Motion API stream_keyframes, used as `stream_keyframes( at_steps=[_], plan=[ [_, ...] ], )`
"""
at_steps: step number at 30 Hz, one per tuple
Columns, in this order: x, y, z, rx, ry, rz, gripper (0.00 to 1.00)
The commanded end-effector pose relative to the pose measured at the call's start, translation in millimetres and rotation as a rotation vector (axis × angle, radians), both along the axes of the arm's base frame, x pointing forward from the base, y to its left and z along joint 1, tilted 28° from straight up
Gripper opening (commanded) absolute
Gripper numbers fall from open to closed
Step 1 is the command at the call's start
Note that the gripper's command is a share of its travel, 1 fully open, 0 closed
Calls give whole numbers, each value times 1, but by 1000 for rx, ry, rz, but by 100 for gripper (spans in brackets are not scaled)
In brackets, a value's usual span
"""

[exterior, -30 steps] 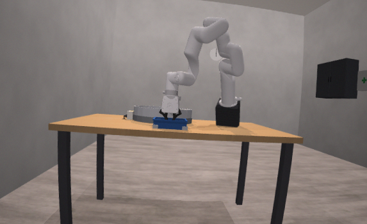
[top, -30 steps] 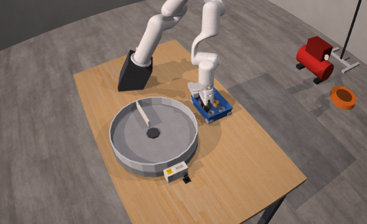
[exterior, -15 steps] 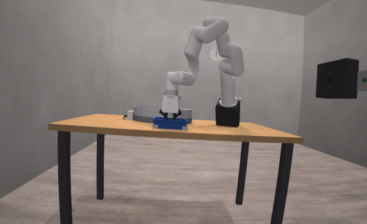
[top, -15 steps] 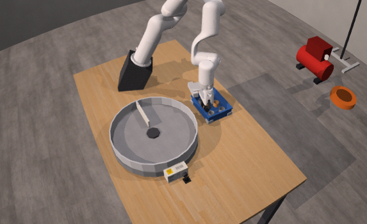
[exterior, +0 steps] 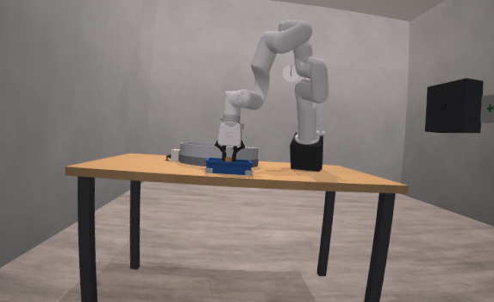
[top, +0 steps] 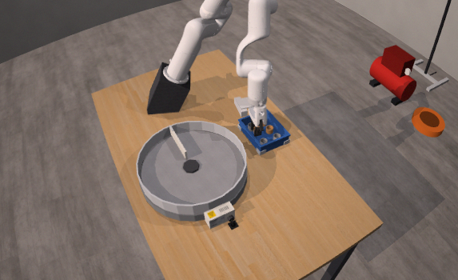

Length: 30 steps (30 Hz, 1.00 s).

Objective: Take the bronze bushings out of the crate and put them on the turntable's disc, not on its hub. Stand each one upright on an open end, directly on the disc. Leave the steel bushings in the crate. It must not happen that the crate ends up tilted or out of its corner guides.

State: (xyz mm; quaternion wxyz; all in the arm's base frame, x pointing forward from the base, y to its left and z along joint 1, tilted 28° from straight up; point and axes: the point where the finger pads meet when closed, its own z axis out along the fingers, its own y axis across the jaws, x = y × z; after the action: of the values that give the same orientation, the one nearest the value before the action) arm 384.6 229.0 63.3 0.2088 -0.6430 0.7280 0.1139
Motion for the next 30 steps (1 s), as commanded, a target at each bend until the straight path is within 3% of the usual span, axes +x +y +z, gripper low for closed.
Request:
stream_keyframes(
  at_steps=[1, 19, 30],
  plan=[
    [-2, -8, 19, 0, -1, 0, 0],
    [-13, -38, 79, 0, -1, 0, 0],
    [-14, -42, 87, 0, -1, 0, 0]
  ],
)
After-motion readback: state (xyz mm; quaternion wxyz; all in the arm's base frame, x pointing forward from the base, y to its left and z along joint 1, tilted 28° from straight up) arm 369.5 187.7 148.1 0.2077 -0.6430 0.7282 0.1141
